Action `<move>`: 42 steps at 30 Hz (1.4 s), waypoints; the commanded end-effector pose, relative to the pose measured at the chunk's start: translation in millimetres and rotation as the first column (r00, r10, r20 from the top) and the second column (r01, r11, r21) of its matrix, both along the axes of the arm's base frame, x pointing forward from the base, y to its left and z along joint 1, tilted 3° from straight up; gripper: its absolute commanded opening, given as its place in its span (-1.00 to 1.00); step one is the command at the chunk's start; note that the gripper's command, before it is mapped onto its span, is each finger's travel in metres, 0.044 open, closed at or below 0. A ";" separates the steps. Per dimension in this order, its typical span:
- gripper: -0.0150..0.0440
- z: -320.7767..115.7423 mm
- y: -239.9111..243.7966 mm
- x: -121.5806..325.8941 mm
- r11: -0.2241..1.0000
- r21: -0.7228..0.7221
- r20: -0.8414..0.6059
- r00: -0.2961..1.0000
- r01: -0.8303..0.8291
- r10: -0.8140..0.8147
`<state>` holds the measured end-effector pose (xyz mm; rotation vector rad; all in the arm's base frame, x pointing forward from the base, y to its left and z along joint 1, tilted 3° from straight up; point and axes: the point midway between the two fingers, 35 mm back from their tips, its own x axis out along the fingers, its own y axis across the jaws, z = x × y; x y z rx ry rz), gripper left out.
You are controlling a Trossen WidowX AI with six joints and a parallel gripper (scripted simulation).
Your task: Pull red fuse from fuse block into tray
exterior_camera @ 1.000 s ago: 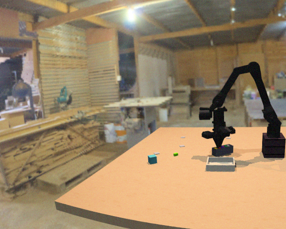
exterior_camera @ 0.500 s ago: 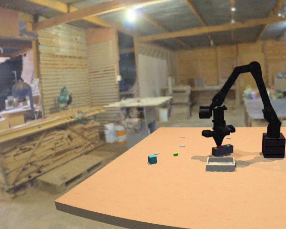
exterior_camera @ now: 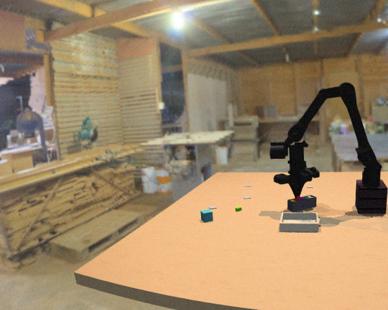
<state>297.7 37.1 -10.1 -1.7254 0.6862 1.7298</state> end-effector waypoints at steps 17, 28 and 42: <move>-0.49 11.4 0.1 1.1 1.000 0.005 0.005 1.000 -0.006 0.006; -0.49 16.8 -0.1 0.7 1.000 0.005 0.005 1.000 -0.007 0.007; -0.49 23.8 -0.4 0.2 1.000 0.006 0.005 1.000 -0.007 0.007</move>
